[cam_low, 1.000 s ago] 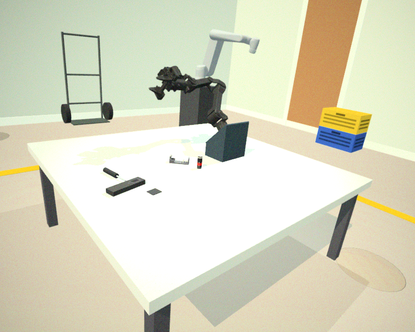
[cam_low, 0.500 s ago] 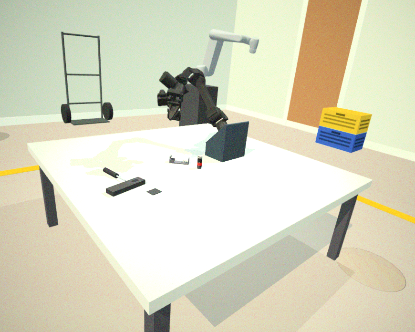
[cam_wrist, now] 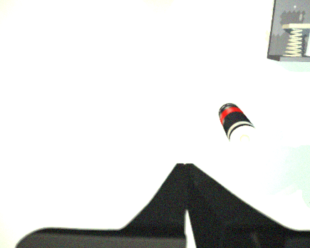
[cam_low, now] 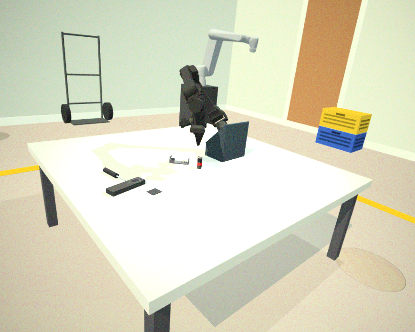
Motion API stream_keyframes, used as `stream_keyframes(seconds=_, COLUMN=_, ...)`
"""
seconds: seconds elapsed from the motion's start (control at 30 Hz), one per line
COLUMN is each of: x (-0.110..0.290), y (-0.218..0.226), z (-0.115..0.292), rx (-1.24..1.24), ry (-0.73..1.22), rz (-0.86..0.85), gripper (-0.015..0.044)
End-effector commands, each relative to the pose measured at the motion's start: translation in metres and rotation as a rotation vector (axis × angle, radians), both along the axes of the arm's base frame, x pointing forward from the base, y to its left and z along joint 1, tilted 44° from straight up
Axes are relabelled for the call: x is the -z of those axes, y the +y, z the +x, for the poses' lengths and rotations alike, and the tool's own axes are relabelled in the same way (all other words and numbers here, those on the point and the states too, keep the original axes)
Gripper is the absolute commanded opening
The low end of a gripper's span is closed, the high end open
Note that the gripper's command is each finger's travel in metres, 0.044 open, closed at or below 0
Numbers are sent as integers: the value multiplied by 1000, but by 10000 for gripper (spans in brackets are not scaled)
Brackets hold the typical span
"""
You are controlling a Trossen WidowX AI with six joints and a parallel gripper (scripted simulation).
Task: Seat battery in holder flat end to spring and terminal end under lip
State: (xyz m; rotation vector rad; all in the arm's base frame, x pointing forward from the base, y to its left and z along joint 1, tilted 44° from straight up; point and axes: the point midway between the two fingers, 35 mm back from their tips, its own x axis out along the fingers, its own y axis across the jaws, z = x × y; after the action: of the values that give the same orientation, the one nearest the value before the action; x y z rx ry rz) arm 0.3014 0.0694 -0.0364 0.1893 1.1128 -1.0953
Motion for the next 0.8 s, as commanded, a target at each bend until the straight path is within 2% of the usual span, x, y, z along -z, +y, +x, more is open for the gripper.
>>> stream_keyframes(seconds=0.0, x=11, y=0, z=-10, rx=38, ry=26, rz=-105, gripper=0)
stream_keyframes(seconds=0.2, x=16, y=-4, z=-9, rx=38, ry=26, rz=-104, gripper=0)
stream_keyframes(seconds=0.47, x=68, y=-55, z=-12, rx=38, ry=25, rz=-108, gripper=0)
stream_keyframes(seconds=0.77, x=65, y=-59, z=-18, rx=39, ry=26, rz=-108, gripper=0)
